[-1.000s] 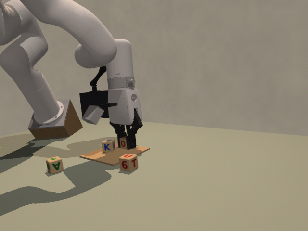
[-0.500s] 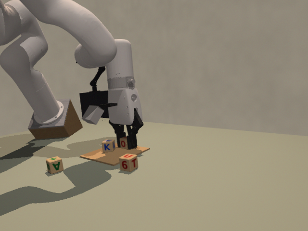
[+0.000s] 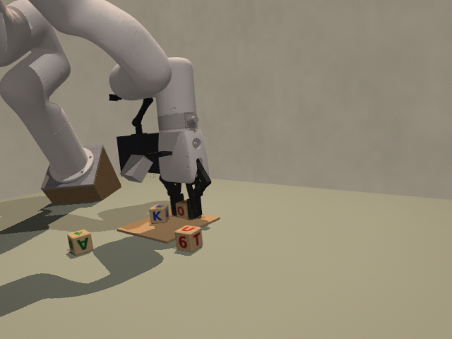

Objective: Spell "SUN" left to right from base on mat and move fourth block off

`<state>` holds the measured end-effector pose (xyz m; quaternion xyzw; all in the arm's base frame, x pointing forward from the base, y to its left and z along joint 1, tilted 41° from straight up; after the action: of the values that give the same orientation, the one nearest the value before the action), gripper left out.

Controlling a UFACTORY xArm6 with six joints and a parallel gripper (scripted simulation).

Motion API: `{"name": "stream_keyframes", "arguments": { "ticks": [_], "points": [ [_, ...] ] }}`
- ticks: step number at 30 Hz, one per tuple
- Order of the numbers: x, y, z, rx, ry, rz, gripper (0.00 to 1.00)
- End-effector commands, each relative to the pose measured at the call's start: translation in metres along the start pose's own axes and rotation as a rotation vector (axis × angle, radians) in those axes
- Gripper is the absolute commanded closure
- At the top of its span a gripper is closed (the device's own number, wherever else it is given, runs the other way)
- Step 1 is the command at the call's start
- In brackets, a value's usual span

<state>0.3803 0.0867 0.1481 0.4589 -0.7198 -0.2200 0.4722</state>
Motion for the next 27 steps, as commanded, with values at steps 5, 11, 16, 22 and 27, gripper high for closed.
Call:
{"name": "stream_keyframes", "arguments": {
  "ticks": [5, 11, 16, 22, 27],
  "points": [
    [0.0, 0.005, -0.001, 0.002, -0.001, -0.001, 0.53],
    [0.0, 0.027, -0.001, 0.002, -0.001, -0.001, 0.53],
    [0.0, 0.055, -0.001, 0.002, -0.001, -0.001, 0.53],
    [0.0, 0.075, -0.001, 0.002, -0.001, -0.001, 0.53],
    [0.0, 0.089, -0.001, 0.002, -0.001, -0.001, 0.53]
  ]
}}
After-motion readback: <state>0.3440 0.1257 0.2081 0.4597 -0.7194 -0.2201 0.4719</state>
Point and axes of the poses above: the point where the finger pads meet when closed, its own y axis back along the fingers, its own z axis across the jaws, x = y × z, the point moved 6 cm from there along y, back along the fingers, and after that the axes turned 1 degree about -y, right-handed, at the moved point
